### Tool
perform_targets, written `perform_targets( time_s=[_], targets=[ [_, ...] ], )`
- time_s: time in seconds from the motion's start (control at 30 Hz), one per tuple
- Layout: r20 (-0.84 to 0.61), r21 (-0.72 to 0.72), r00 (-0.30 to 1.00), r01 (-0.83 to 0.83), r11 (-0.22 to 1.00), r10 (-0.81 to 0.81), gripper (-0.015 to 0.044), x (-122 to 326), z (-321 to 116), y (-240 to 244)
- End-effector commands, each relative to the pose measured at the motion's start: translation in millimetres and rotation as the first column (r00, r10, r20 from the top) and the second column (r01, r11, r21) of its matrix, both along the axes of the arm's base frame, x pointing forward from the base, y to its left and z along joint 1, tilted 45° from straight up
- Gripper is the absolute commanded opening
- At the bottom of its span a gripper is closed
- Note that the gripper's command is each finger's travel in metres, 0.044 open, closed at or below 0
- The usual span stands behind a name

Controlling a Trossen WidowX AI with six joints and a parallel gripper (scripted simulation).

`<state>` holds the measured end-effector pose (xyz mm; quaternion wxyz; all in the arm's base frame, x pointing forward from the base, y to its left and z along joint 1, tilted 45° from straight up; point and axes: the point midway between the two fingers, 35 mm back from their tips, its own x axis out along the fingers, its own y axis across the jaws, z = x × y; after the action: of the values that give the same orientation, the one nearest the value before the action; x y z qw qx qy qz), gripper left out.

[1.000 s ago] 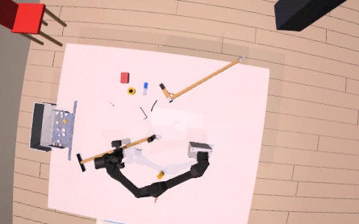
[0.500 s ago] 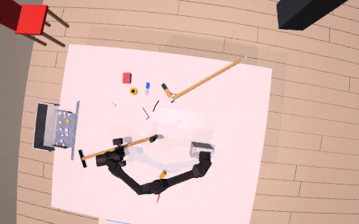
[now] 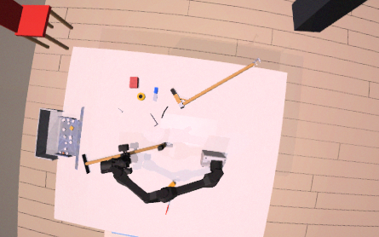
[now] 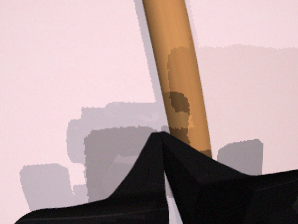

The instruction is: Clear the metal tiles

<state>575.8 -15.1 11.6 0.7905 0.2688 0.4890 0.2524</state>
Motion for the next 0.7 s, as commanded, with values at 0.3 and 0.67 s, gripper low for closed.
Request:
perform_targets(
  time_s=[0.3,0.67],
  targets=[
    [0.0,-0.002,1.0,-0.004,1.0,0.004,0.0,2.9,-12.6,-8.1],
    [0.023,-0.006,1.0,0.002,1.0,-0.002,0.0,1.9,3.0,-23.3]
  ],
)
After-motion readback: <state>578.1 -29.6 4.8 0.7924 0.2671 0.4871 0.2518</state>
